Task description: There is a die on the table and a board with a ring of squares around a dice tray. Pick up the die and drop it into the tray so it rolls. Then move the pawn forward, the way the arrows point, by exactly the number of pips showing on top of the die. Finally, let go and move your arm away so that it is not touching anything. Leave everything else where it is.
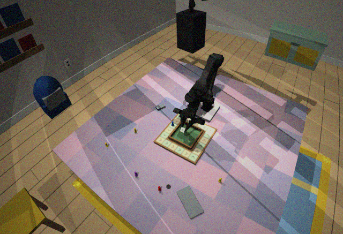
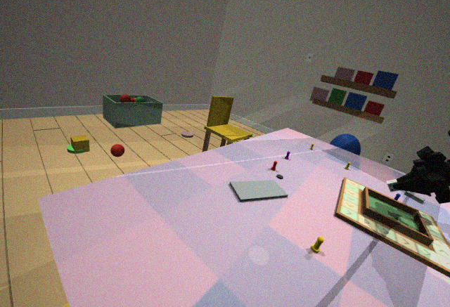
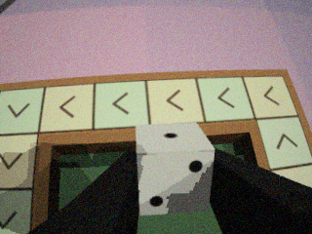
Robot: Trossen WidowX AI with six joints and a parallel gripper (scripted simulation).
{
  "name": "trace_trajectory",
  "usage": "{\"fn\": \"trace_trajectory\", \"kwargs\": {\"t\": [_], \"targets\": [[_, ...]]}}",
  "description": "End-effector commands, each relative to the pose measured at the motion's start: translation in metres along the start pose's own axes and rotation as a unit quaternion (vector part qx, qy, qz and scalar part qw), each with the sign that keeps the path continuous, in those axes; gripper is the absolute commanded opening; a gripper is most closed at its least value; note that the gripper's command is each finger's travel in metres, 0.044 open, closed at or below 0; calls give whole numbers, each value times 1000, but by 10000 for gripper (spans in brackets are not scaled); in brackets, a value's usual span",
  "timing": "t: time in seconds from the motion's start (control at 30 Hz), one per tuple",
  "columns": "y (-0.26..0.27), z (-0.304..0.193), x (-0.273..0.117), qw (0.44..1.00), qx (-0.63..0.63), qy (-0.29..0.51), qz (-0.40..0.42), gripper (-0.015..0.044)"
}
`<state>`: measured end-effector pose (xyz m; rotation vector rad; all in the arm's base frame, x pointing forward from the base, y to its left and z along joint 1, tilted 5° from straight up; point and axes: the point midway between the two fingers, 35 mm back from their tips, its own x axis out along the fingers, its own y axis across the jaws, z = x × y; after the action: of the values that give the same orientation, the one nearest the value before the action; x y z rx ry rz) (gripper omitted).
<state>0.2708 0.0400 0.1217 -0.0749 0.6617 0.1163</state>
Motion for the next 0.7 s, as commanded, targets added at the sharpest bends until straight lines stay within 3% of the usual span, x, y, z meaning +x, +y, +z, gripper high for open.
{"fn": "trace_trajectory", "kwargs": {"t": [0.0,0.17,0.67], "targets": [[-1,0,-6,1000,-2,-19,-3,0],[0,2,-46,1000,-2,-19,-3,0],[0,1,-47,1000,-2,-18,-3,0]]}}
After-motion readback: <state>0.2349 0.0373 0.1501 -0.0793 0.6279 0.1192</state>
